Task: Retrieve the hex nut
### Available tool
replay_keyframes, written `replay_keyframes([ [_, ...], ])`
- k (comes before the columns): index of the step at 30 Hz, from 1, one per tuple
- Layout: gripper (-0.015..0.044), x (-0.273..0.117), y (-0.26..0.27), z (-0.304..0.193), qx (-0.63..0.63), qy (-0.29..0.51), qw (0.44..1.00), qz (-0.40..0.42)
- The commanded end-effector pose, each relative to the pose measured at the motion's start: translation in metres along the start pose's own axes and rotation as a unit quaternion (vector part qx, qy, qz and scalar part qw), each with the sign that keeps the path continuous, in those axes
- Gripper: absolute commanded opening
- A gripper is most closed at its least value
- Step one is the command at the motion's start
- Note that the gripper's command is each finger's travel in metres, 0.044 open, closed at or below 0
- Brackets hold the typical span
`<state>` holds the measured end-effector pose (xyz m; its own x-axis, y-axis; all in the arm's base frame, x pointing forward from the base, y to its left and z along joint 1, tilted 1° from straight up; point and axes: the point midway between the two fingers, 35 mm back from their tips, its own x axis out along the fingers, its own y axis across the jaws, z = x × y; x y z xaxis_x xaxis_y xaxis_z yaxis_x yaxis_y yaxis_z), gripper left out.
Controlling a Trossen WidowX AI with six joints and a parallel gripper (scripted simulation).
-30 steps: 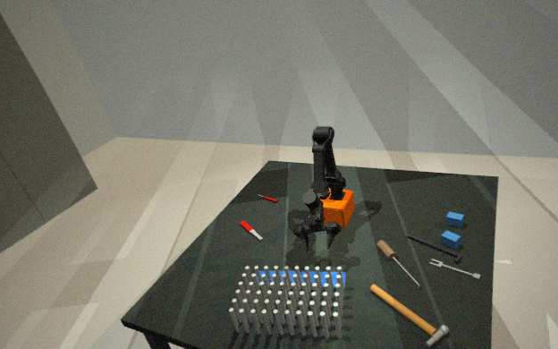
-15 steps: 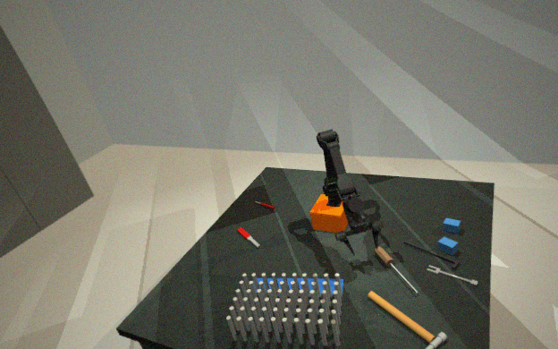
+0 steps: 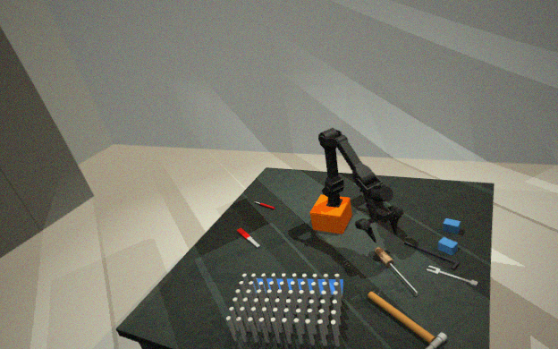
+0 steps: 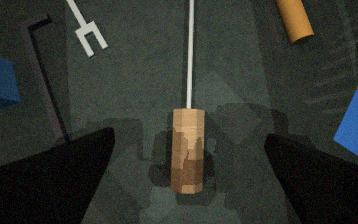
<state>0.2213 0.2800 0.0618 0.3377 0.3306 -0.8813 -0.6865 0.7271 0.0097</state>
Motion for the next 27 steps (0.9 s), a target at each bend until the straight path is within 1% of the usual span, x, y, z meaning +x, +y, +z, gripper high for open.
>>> replay_keyframes([
  [1,0.044,0.0354,-0.0026,-0.0282,-0.003,0.018,1.0,-0.005],
  [15,0.044,0.0375,-0.0052,-0.0293,-0.004,0.018,1.0,-0.005],
  [21,0.0282,0.0375,-0.0052,-0.0293,-0.004,0.018,1.0,-0.005],
  [27,0.028,0.0375,-0.0052,-0.0293,-0.004,0.018,1.0,-0.005],
])
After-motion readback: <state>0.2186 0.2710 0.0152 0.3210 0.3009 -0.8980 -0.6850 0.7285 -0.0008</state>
